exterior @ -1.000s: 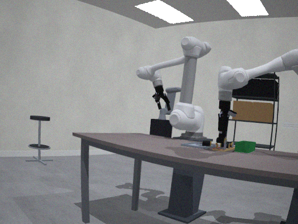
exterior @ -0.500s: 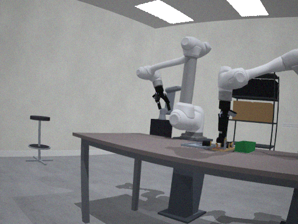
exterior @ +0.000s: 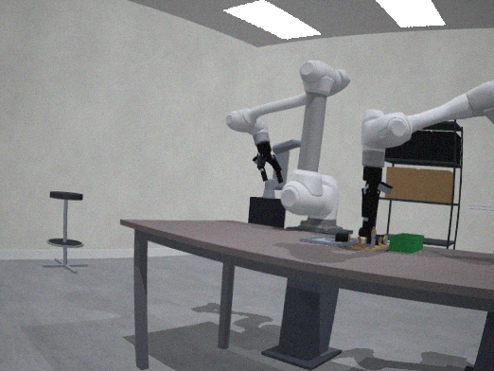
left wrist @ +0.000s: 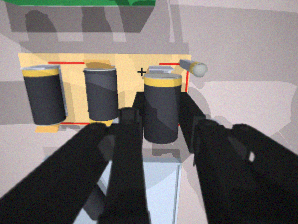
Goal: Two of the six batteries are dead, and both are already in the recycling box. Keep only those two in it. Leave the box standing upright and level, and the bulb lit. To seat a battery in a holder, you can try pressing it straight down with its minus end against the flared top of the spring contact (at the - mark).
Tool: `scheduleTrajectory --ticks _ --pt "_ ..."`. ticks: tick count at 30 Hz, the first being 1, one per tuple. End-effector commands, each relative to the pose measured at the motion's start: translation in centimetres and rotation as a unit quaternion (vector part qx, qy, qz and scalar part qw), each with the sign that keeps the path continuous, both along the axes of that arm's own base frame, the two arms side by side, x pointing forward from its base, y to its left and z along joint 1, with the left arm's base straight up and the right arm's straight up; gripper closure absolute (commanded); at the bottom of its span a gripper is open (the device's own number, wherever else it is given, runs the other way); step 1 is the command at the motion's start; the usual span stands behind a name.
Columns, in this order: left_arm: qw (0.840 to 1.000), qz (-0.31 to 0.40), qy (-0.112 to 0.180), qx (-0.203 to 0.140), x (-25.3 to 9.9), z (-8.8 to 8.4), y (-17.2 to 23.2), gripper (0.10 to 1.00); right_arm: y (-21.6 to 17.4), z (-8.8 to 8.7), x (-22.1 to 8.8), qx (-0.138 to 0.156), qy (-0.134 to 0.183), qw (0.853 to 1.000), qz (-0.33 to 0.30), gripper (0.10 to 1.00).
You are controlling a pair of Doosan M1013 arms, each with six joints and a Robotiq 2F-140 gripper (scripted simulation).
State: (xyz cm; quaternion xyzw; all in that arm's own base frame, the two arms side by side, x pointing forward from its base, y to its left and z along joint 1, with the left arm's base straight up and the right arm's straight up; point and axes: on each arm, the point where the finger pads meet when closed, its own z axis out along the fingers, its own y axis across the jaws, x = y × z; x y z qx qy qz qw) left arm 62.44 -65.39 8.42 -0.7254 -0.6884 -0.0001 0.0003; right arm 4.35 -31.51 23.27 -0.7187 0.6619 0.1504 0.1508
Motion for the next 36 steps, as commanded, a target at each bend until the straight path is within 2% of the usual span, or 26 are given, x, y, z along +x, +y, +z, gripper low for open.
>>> scheduleTrajectory --ticks 1,18,36 --pt "1.000 -0.001 -0.001 -0.001 0.2 0.1 0.2 0.854 0.4 0.0 0.0 0.004 -0.002 1.000 0.000 0.098" --pt "1.000 -0.001 -0.001 -0.001 0.3 0.0 0.2 0.854 0.4 0.0 0.0 0.004 -0.002 1.000 0.000 0.098" --pt "1.000 -0.001 0.000 0.000 0.2 -2.6 0.3 0.854 0.4 0.0 0.0 0.004 -0.002 1.000 0.000 0.098"
